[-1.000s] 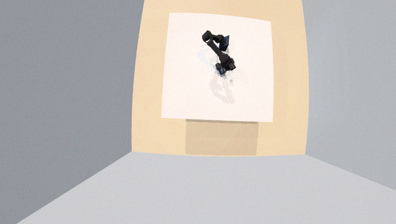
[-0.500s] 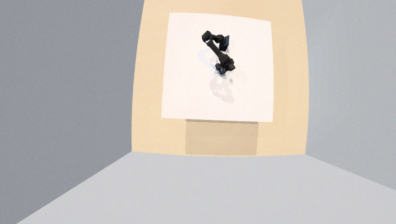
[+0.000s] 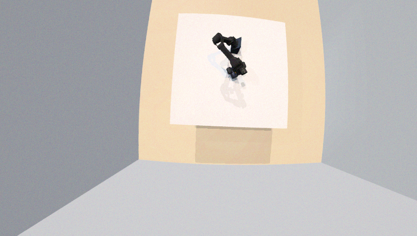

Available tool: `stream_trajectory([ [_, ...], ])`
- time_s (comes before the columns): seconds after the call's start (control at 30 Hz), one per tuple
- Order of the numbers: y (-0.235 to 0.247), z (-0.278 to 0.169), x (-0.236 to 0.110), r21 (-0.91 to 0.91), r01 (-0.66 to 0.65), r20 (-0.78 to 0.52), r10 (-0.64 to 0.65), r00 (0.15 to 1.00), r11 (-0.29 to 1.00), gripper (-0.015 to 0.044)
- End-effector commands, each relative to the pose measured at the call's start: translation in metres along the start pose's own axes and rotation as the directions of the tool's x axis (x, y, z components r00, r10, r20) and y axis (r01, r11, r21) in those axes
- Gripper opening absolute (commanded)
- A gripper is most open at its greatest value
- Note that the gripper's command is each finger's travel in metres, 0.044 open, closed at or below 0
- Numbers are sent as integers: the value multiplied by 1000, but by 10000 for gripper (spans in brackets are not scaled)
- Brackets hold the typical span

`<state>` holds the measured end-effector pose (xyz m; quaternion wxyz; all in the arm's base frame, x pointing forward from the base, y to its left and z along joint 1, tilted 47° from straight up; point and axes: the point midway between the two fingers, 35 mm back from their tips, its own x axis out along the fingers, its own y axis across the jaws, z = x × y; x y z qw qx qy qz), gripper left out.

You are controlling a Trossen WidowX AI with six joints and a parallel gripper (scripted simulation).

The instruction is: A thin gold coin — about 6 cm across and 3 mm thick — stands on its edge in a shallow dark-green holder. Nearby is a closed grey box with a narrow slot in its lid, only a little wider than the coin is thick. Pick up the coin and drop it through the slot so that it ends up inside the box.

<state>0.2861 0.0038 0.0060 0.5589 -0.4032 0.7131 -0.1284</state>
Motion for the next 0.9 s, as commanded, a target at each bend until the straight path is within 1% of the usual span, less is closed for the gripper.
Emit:
stream_trajectory([
  [0.0, 0, 0, 0, 1, 0, 1, 0, 1000, 1000, 53],
  [0.13, 0, 0, 0, 1, 0, 1, 0, 1000, 1000, 157],
  [0.43, 0, 0, 0, 1, 0, 1, 0, 1000, 1000, 161],
  [0.7, 0, 0, -21, -1, 0, 0, 0, 1000, 1000, 371],
  [0.77, 0, -1, -39, -4, 1, -2, -1, 1000, 1000, 423],
  [0.8, 0, -3, -51, -5, 3, -4, -3, 1000, 1000, 440],
  [0.87, 0, -4, -61, -6, 4, -6, -4, 1000, 1000, 440],
])
